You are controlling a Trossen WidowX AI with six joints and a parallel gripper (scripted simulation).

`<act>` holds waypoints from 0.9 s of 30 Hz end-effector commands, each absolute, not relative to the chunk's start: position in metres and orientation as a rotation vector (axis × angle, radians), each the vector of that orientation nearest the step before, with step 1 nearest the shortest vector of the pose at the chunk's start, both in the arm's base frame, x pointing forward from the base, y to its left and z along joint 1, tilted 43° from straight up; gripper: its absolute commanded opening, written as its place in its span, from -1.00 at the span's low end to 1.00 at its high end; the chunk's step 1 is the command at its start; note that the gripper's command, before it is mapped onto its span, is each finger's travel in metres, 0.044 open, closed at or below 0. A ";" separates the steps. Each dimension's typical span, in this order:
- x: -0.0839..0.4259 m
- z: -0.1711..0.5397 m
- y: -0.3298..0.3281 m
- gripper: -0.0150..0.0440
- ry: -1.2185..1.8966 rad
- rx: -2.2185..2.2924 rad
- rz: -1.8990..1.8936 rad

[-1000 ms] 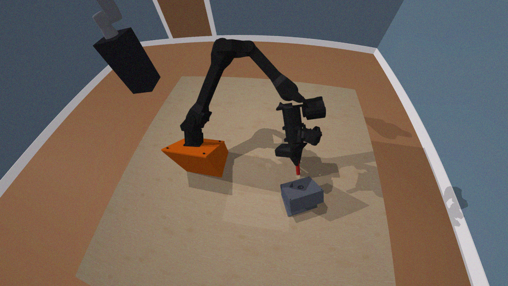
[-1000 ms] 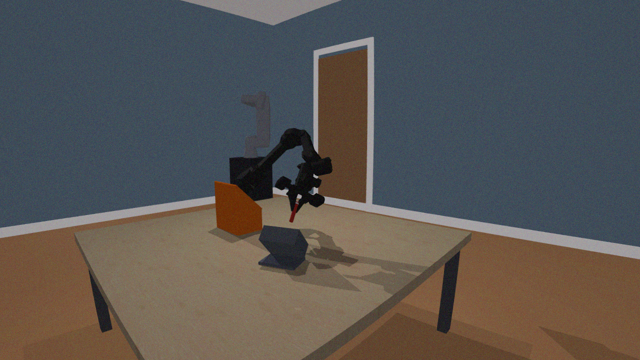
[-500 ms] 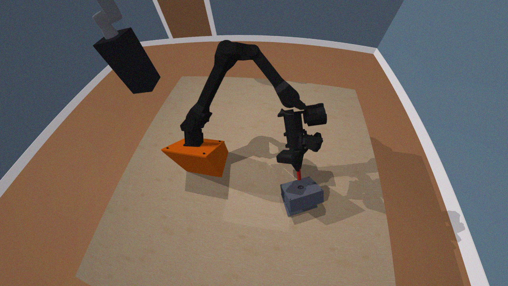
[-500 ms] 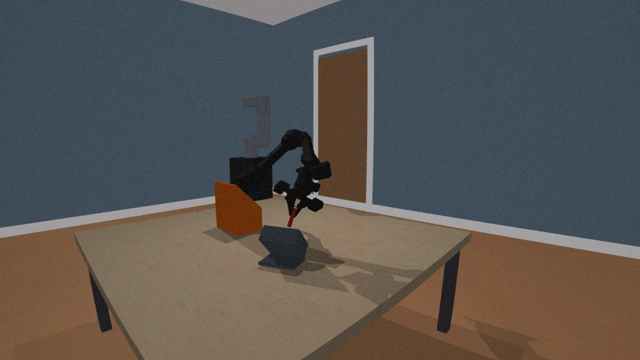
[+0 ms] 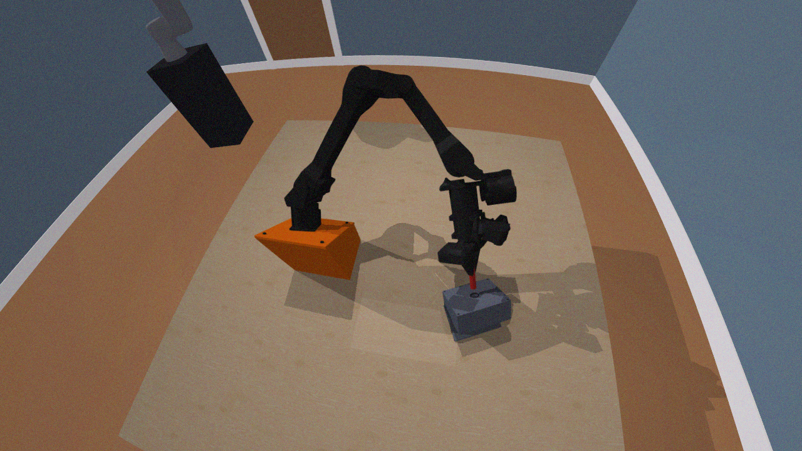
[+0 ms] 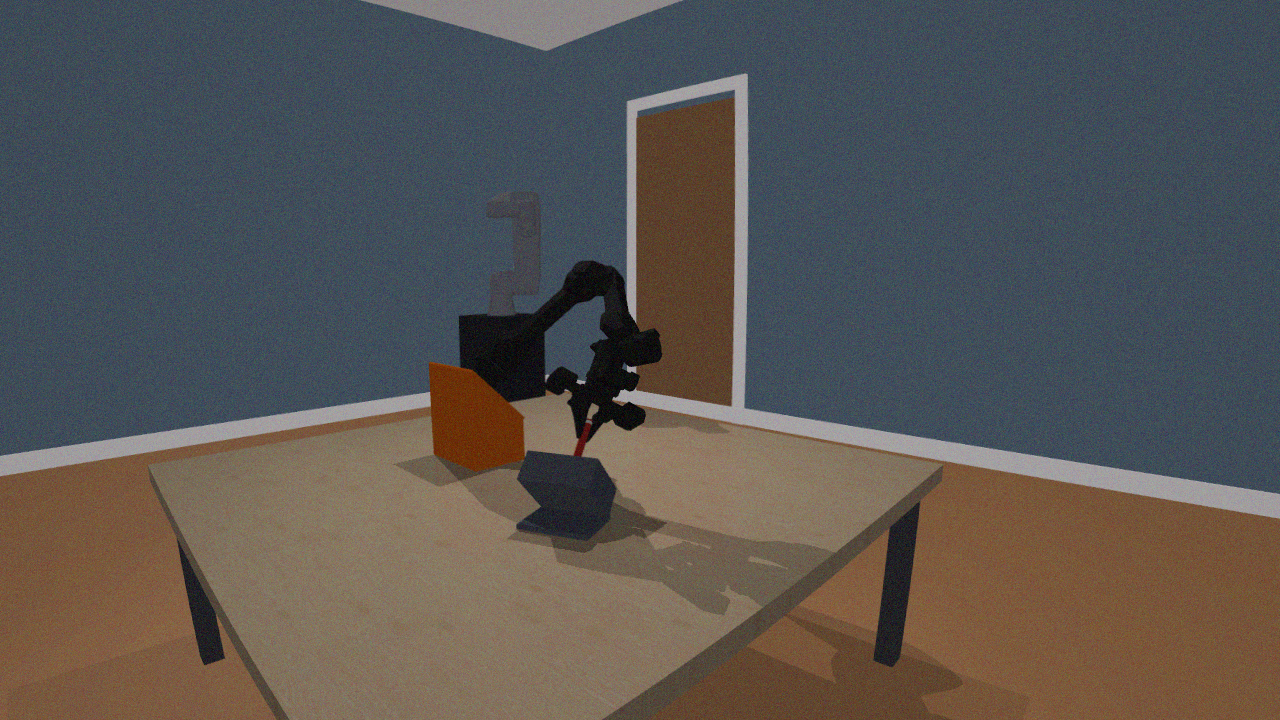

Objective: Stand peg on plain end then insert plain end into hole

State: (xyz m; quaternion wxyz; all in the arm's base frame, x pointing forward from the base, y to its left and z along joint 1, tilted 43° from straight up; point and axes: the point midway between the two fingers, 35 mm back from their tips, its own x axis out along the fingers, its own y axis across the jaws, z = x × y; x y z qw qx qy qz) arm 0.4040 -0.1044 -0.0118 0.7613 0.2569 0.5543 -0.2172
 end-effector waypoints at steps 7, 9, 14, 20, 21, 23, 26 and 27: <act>0.409 -0.024 -0.106 -0.49 1.203 0.559 -0.479; 0.407 -0.023 -0.105 -0.49 1.206 0.559 -0.476; 0.406 -0.021 -0.105 -0.49 1.208 0.559 -0.473; 0.406 -0.021 -0.105 -0.49 1.208 0.559 -0.473; 0.406 -0.021 -0.105 -0.49 1.208 0.559 -0.473; 0.406 -0.021 -0.105 -0.49 1.208 0.559 -0.473; 0.407 -0.022 -0.105 -0.49 1.208 0.559 -0.473; 0.407 -0.022 -0.105 -0.49 1.208 0.559 -0.473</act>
